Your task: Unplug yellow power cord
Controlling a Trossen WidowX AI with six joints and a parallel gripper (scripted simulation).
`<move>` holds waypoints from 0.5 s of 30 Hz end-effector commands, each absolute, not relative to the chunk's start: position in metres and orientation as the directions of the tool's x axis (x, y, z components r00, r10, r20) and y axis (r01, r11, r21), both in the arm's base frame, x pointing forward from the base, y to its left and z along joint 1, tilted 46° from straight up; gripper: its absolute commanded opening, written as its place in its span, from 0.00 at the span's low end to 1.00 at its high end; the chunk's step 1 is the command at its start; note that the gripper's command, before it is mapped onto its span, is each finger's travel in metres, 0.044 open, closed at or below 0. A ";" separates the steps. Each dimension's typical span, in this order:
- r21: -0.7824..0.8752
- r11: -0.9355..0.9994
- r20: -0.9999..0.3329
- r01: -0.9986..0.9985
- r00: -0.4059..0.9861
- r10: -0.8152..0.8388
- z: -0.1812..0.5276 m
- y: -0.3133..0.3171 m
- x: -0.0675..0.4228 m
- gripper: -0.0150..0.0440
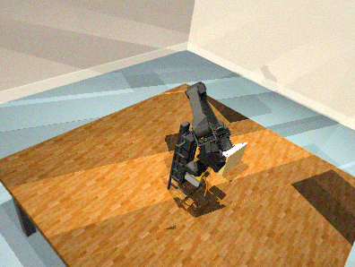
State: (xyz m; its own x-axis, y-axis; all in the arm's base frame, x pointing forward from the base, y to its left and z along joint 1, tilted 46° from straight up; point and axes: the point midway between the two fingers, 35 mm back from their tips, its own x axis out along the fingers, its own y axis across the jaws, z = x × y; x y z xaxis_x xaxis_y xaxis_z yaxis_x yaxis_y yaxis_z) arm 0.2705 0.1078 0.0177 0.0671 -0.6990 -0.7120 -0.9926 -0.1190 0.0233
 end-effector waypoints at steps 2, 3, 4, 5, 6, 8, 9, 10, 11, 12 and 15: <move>0.025 -0.119 -0.712 -0.993 0.066 -0.699 0.018 0.108 0.270 0.28; 0.025 -0.119 -0.712 -0.993 0.066 -0.699 0.018 0.108 0.270 0.27; 0.025 -0.119 -0.712 -0.993 0.066 -0.699 0.018 0.108 0.270 0.26; 0.025 -0.119 -0.712 -0.993 0.066 -0.699 0.018 0.108 0.270 0.25; 0.025 -0.119 -0.712 -0.993 0.066 -0.699 0.017 0.109 0.270 0.25; 0.025 -0.120 -0.712 -0.993 0.066 -0.699 0.016 0.110 0.270 0.25; 0.025 -0.120 -0.712 -0.992 0.066 -0.699 0.015 0.111 0.270 0.25; 0.025 -0.120 -0.712 -0.992 0.066 -0.699 0.014 0.112 0.270 0.25; 0.025 -0.120 -0.713 -0.992 0.067 -0.698 0.013 0.113 0.270 0.25; 0.025 -0.120 -0.713 -0.992 0.067 -0.698 0.012 0.115 0.270 0.25; 0.025 -0.120 -0.713 -0.992 0.067 -0.698 0.009 0.118 0.270 0.25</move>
